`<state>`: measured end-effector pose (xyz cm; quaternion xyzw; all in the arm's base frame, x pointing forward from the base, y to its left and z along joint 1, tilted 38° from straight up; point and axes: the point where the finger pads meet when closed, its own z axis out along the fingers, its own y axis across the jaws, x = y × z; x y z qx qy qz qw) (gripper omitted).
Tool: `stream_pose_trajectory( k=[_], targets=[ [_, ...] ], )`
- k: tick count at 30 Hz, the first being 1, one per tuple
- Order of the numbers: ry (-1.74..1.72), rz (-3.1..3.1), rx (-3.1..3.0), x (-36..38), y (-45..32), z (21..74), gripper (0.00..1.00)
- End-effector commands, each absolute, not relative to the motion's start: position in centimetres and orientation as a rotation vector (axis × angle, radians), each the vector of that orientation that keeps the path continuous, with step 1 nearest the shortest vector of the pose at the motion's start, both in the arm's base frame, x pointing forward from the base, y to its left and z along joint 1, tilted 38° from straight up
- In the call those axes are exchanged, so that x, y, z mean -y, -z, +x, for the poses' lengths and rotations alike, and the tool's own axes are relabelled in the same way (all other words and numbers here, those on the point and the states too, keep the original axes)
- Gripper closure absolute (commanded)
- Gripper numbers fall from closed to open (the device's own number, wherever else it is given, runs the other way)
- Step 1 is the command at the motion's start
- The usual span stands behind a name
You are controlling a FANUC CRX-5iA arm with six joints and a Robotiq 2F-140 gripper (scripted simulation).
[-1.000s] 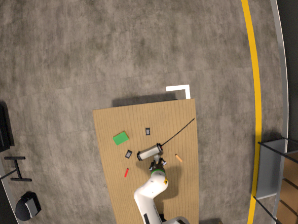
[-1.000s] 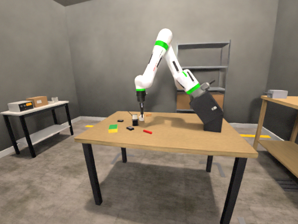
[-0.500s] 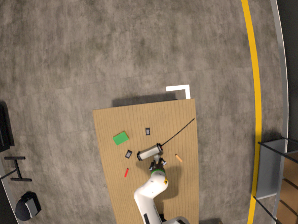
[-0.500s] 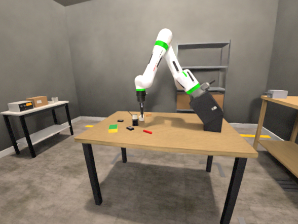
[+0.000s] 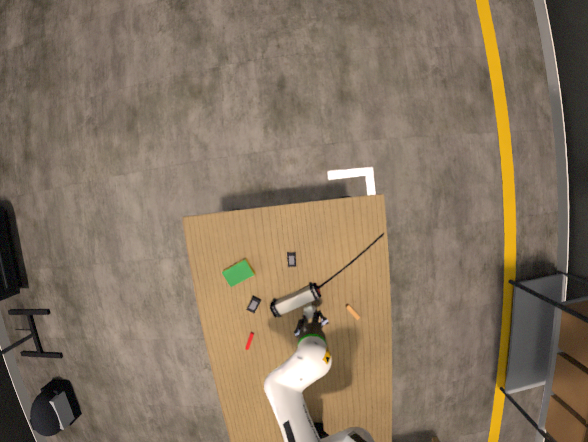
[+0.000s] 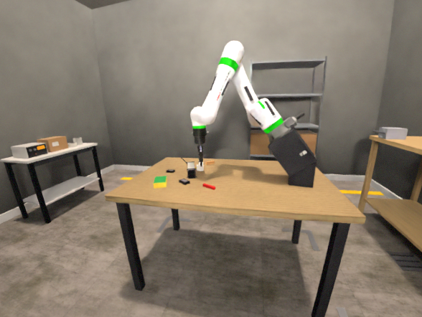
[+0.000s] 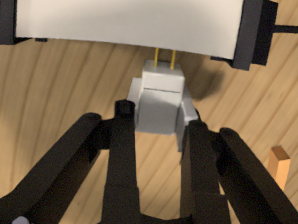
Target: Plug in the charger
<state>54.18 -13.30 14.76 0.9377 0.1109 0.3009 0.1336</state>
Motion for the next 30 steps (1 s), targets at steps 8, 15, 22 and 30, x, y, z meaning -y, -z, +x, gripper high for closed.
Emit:
stream_pose_trajectory(
  k=[8, 15, 22, 30],
  targets=[
    [-0.874, 2.718, -0.322, 13.26, -14.92, 54.32, 0.90],
    [-0.874, 2.718, -0.322, 13.21, -15.01, 54.46, 0.90],
    [-0.874, 2.718, -0.322, 13.15, -15.12, 54.63, 0.90],
    [-0.874, 2.718, -0.322, 13.09, -15.23, 54.79, 0.90]
  ],
)
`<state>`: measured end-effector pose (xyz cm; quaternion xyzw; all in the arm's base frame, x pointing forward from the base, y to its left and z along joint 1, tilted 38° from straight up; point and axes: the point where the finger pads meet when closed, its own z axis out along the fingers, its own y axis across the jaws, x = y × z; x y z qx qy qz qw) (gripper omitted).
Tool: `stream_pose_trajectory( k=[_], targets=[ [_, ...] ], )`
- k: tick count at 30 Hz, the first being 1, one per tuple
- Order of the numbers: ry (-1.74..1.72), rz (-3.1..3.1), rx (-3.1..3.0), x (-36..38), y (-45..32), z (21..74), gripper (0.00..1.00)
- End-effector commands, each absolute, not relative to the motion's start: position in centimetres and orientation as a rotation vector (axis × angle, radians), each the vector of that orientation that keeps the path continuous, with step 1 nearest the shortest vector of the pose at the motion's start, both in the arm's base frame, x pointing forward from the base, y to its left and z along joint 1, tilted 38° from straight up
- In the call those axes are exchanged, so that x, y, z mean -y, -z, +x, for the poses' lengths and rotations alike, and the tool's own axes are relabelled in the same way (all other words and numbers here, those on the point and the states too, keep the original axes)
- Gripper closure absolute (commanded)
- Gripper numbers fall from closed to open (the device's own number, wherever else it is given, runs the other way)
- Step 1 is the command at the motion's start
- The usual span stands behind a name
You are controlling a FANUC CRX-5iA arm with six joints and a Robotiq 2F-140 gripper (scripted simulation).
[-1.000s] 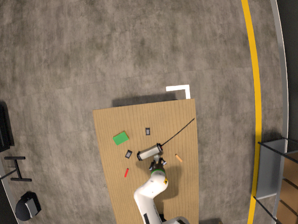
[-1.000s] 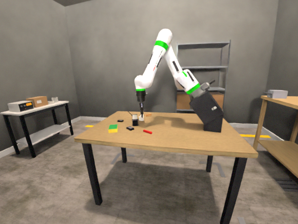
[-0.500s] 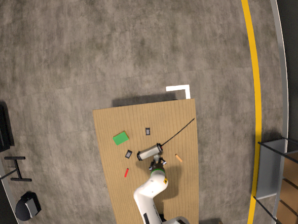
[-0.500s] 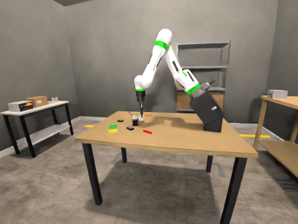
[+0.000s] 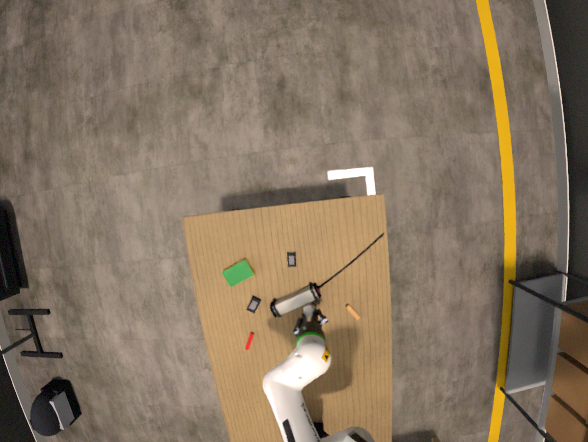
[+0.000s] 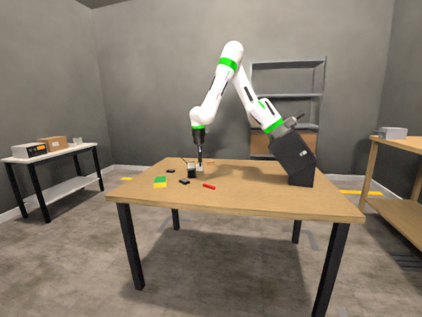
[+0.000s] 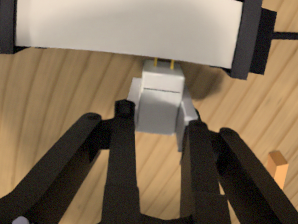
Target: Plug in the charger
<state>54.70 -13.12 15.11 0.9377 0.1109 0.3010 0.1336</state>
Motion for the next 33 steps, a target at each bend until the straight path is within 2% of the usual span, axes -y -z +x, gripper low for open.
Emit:
stream_pose_trajectory(
  k=[1, 33],
  targets=[
    [-0.874, 2.718, -0.322, 13.08, -15.25, 54.82, 0.90],
    [-0.874, 2.718, -0.322, 12.80, -15.78, 55.60, 0.90]
  ],
)
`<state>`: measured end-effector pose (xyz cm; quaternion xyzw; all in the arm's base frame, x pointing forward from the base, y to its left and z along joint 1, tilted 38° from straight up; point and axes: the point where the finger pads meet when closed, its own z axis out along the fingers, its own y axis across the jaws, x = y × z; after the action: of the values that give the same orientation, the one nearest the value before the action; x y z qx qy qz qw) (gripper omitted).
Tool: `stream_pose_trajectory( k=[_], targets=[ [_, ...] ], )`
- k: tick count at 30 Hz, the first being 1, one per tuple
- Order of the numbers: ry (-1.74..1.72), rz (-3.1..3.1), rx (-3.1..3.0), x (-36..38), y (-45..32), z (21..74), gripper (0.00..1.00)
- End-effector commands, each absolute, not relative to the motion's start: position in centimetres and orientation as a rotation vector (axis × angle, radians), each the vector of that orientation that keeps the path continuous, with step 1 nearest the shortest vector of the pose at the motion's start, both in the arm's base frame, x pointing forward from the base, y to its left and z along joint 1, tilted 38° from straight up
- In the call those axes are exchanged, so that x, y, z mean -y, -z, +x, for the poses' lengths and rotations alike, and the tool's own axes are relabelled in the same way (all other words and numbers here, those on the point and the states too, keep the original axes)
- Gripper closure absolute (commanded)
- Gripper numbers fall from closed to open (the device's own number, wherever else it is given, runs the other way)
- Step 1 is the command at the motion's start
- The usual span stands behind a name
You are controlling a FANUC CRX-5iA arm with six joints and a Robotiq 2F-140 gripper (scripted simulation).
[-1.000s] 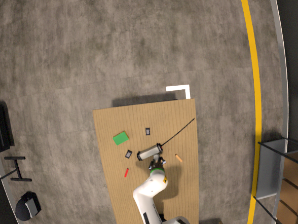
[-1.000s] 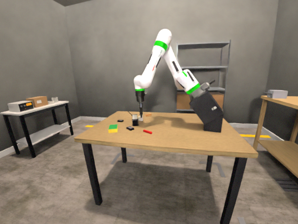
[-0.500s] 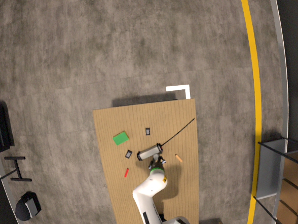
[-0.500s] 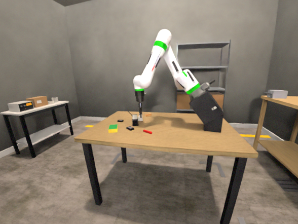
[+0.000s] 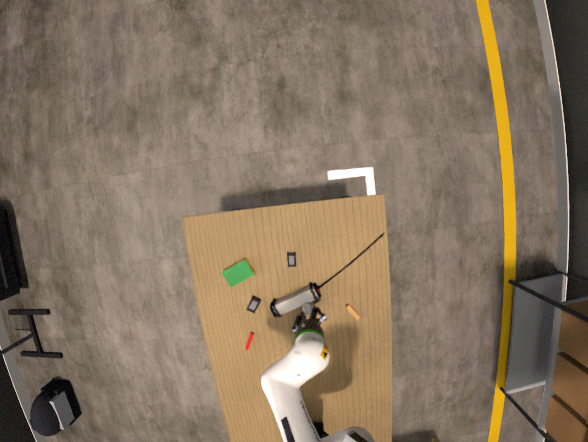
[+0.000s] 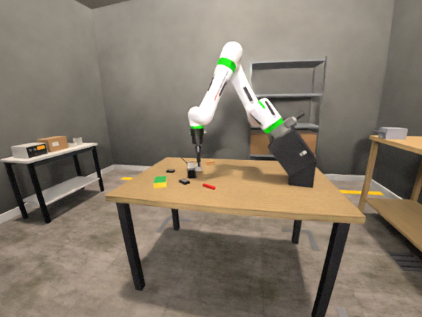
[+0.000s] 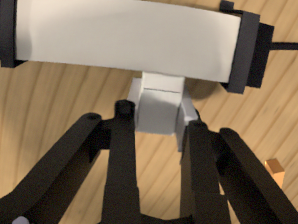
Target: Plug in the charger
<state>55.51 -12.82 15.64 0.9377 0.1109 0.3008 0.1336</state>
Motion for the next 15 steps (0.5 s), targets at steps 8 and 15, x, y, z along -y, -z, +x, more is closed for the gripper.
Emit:
stream_pose_trajectory(
  k=[8, 15],
  targets=[
    [-0.874, 2.718, -0.322, 12.74, -15.90, 55.77, 0.90],
    [-0.874, 2.718, -0.322, 12.71, -15.96, 55.85, 0.90]
  ],
)
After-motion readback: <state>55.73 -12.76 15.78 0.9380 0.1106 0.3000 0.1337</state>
